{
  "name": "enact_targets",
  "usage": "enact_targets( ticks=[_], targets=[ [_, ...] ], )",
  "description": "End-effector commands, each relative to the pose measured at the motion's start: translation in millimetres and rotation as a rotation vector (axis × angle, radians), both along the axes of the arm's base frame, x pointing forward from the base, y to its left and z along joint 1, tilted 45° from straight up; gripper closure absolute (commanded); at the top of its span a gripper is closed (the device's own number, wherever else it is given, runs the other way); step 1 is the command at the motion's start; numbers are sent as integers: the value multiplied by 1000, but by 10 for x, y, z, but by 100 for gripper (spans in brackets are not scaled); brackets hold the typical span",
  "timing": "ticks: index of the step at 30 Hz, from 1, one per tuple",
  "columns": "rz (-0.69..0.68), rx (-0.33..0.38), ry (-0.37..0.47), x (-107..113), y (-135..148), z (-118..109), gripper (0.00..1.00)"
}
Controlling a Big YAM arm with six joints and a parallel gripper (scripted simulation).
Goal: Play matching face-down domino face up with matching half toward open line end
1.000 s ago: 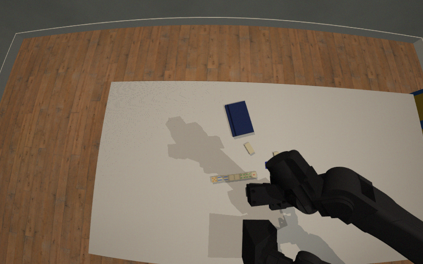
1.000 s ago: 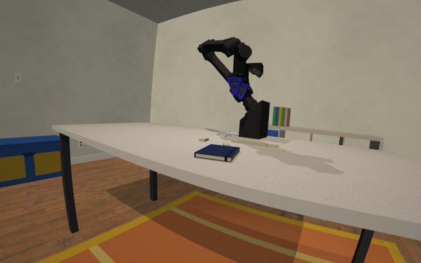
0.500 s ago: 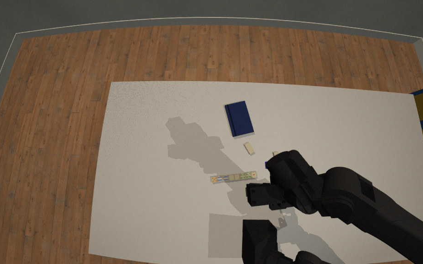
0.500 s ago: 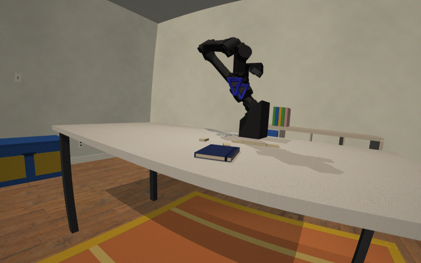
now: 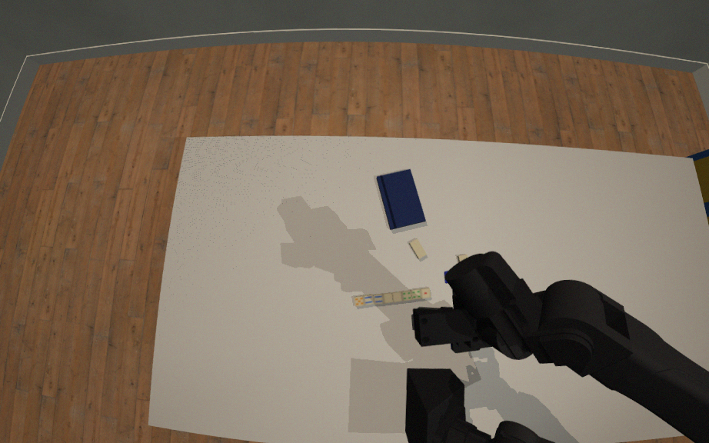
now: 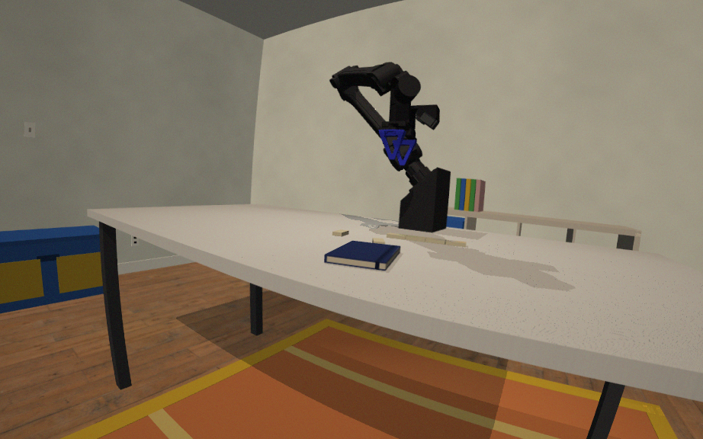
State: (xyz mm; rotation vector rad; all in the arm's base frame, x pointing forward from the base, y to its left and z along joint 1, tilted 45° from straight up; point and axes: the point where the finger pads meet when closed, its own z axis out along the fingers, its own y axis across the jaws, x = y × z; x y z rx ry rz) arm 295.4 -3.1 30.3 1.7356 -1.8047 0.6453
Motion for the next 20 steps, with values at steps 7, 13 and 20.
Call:
enact_targets(
  ticks=[7,13,20],
  targets=[
    [3,2,-6,22,17,13,6],
    [3,2,-6,22,17,13,6],
    [3,2,-6,22,17,13,6]
  ],
)
